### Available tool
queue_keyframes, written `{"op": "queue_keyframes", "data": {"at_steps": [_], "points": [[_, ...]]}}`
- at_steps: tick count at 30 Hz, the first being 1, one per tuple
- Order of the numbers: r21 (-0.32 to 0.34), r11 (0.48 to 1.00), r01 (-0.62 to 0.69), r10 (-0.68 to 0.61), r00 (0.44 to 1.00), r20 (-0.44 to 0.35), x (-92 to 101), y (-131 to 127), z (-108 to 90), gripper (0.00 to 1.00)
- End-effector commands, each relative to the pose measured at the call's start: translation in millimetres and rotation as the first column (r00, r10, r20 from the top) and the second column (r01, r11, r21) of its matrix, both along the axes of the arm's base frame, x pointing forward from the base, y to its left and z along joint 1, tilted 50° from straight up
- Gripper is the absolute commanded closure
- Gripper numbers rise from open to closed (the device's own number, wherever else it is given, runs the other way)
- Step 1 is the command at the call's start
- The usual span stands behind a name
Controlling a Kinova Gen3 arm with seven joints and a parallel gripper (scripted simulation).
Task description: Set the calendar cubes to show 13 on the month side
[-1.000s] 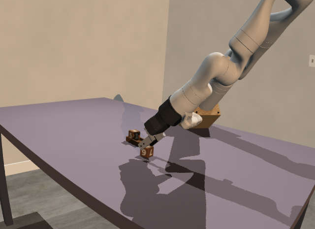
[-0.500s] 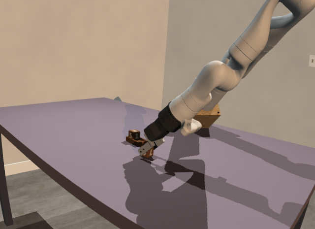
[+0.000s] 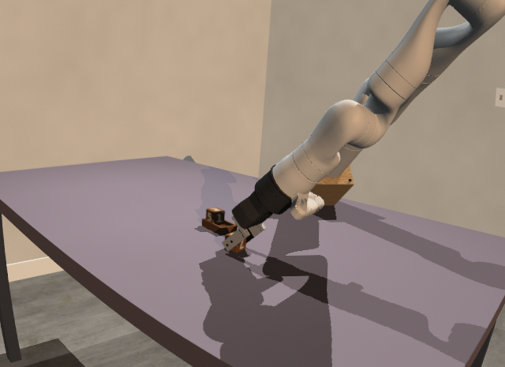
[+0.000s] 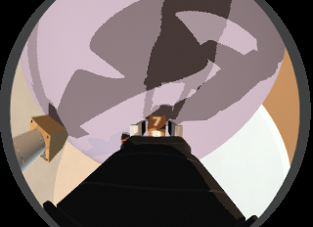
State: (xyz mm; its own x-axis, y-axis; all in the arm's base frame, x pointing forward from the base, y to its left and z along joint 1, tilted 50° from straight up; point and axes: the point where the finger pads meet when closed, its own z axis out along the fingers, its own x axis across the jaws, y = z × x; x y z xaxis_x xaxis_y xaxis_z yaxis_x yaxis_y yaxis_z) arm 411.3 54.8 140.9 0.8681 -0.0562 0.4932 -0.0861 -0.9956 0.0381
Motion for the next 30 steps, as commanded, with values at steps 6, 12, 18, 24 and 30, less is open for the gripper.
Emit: {"op": "queue_keyframes", "data": {"at_steps": [6,12,18,24,30], "points": [[0.0,1.0,0.001,-0.001,1.0,0.001,0.0,-0.3,0.3,0.1],[0.0,1.0,0.001,-0.001,1.0,0.001,0.0,-0.3,0.3,0.1],[0.0,1.0,0.001,-0.001,1.0,0.001,0.0,-0.3,0.3,0.1],[0.0,1.0,0.001,-0.001,1.0,0.001,0.0,-0.3,0.3,0.1],[0.0,1.0,0.001,-0.001,1.0,0.001,0.0,-0.3,0.3,0.4]]}}
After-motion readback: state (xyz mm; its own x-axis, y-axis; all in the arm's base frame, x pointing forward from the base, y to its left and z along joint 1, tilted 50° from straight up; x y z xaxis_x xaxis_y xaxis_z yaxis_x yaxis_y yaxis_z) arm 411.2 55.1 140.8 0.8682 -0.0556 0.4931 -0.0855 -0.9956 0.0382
